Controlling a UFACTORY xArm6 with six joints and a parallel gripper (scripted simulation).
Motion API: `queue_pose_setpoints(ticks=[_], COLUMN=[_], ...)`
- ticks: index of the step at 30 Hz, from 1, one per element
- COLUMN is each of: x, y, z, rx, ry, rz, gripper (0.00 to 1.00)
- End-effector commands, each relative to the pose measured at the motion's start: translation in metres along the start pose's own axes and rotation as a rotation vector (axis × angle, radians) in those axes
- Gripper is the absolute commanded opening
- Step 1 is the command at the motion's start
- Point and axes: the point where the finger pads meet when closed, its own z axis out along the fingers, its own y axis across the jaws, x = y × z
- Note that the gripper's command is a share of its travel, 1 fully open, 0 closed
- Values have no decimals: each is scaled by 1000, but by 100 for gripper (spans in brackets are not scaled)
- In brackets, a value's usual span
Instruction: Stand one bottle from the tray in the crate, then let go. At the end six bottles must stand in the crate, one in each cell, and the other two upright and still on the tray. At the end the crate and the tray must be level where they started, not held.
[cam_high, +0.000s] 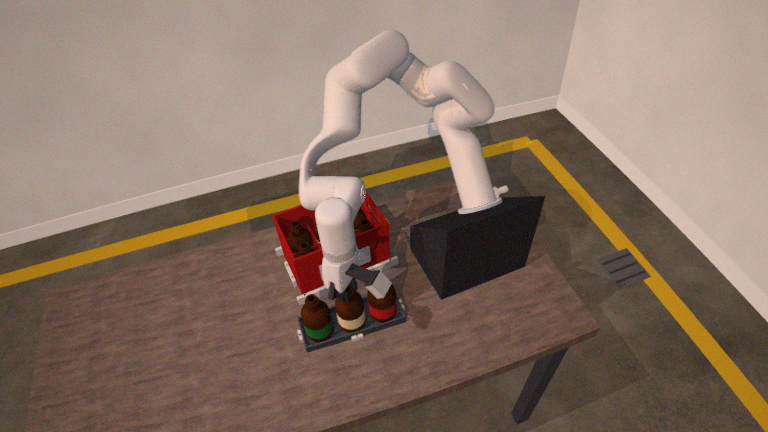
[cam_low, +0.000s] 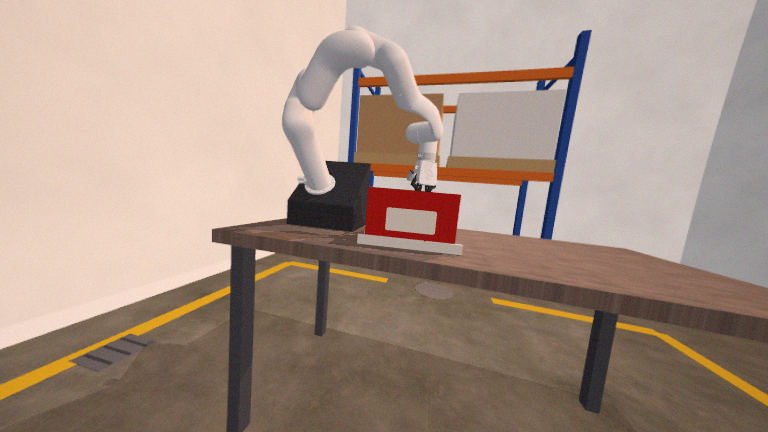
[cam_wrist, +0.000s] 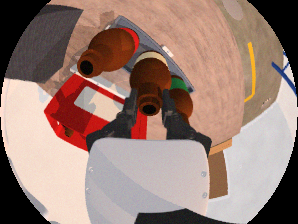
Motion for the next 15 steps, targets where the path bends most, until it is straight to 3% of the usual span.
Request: queue_pose_setpoints(ticks=[1,15], x=[-1,-1], y=[1,1], z=[-2,-8], rx=[-4,-4], ry=[-1,-1], rz=[1,1], gripper=[0,0])
